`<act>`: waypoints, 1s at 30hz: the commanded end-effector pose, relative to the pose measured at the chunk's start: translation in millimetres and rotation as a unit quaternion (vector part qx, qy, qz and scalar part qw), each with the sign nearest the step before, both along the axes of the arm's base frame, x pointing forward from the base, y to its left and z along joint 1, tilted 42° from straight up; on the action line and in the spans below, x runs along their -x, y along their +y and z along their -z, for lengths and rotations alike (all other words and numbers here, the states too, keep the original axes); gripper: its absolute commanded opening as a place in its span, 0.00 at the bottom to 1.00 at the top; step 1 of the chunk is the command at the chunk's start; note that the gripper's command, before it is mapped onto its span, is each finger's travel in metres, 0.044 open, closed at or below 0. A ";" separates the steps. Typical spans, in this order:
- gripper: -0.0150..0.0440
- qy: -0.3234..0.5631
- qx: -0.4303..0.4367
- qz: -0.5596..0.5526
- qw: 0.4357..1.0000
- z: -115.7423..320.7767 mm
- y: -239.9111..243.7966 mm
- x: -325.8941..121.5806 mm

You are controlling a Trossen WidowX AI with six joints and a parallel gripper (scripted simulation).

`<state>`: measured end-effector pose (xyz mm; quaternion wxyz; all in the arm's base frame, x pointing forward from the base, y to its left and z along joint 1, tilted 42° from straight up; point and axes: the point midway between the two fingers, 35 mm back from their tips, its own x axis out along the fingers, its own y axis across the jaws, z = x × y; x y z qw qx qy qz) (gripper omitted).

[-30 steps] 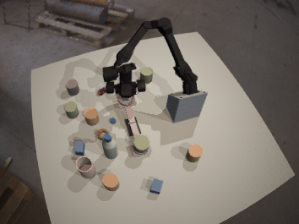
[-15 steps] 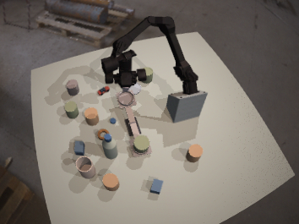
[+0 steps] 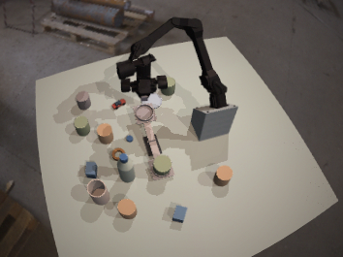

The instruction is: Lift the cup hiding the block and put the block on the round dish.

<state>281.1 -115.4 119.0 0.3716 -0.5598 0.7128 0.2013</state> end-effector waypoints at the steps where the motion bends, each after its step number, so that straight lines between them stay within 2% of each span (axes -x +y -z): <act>1: 0.25 0.000 -0.005 -0.001 1.000 0.2 -10.3 5.0; 30: 0.25 -0.002 0.000 -0.002 1.000 -3.8 -90.8 55.0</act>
